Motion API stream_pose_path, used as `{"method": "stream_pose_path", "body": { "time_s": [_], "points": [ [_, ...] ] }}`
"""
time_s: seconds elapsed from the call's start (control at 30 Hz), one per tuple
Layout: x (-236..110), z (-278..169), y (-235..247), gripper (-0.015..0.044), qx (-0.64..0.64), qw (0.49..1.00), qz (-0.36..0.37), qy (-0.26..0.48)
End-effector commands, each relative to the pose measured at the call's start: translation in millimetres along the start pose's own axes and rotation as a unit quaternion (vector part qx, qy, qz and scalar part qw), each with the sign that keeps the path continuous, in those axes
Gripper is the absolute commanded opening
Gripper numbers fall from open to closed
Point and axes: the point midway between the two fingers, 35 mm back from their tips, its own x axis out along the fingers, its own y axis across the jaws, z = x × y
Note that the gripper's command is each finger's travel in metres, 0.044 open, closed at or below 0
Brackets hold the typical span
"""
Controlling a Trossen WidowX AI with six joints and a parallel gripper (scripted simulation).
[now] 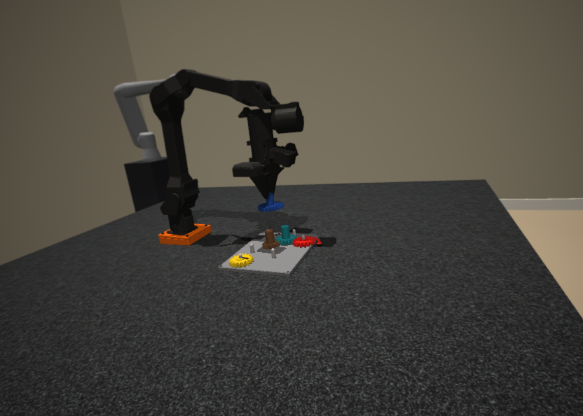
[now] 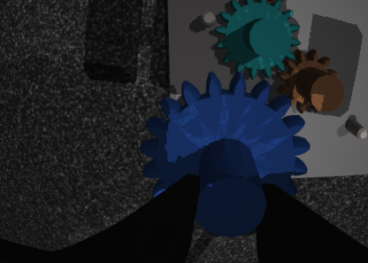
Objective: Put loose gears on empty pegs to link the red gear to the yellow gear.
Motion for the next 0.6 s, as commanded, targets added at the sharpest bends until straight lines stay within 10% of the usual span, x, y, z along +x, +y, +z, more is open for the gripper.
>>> {"method": "stream_pose_path", "body": {
  "time_s": [0.0, 0.57],
  "points": [
    [3.3, 1.1, -8.2, 0.0000, -0.001, 1.000, 0.002, 0.000],
    [13.4, 4.2, -42.7, 0.0000, -0.002, 1.000, 0.000, -0.003]
  ]
}}
